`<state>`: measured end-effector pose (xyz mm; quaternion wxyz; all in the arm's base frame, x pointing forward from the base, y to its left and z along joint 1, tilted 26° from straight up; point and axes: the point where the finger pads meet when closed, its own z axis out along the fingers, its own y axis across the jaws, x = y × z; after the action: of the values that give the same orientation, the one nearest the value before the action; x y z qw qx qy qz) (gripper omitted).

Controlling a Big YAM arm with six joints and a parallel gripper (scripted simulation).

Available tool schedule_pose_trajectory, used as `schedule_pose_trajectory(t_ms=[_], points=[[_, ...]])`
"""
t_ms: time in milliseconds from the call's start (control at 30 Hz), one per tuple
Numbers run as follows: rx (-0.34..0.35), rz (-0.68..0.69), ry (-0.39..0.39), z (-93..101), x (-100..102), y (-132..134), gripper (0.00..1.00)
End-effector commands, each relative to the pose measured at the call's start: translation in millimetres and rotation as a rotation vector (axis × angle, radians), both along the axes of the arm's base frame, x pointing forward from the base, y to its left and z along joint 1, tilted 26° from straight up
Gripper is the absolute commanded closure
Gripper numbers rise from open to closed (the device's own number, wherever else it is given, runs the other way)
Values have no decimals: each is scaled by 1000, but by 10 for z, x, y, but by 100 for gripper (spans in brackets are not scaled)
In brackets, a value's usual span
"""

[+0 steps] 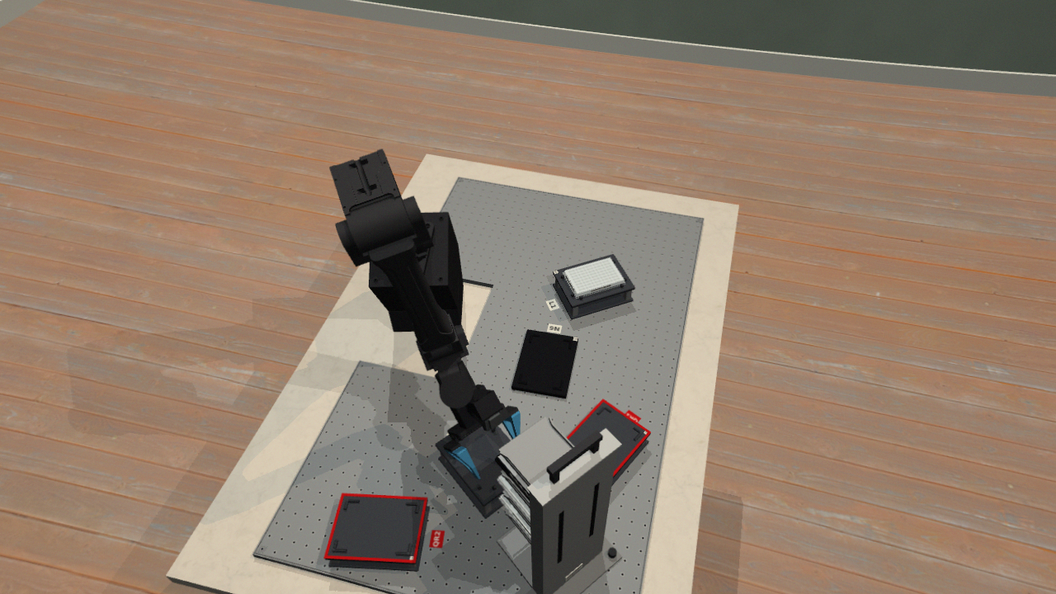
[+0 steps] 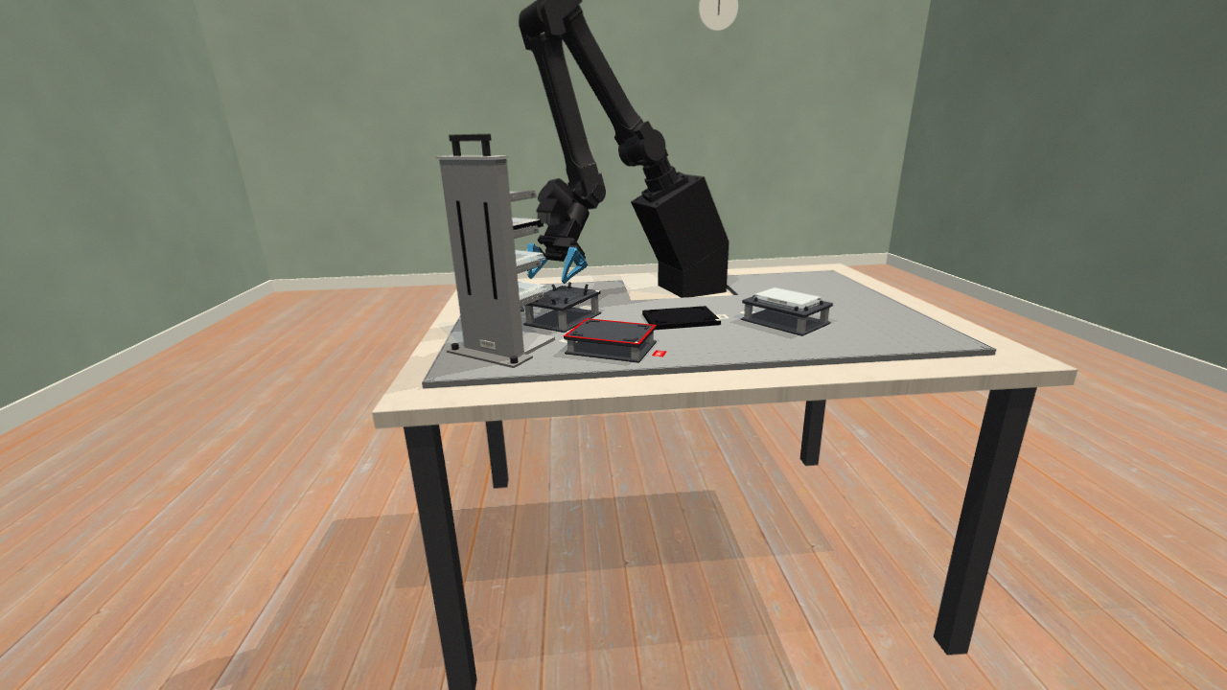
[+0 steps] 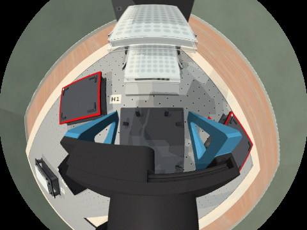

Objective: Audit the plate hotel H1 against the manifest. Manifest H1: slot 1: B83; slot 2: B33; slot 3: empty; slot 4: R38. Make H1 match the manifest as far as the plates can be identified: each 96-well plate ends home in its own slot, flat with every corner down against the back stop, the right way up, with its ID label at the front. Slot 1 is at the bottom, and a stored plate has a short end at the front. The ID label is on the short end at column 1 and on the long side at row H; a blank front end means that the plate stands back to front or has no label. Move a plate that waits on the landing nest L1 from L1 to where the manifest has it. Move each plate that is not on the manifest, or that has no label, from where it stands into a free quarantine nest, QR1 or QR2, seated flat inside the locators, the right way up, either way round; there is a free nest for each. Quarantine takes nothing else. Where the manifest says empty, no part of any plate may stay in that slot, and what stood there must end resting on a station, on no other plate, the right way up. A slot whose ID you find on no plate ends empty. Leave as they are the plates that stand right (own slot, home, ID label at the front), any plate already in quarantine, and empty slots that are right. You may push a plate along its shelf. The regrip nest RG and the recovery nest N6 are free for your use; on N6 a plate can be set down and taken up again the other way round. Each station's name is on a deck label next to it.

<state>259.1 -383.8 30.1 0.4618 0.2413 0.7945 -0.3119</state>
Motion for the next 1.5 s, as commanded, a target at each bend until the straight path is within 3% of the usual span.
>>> schedule_pose_trajectory(t_ms=[0, 1267, 1300, 1467], points=[[-2, 3, -5, 28, 19, 5, 0], [-2, 3, -5, 28, 19, 5, 0], [37, 2, 9, -109, -22, 76, 0], [4, -5, 3, -73, -120, 73, 0]])
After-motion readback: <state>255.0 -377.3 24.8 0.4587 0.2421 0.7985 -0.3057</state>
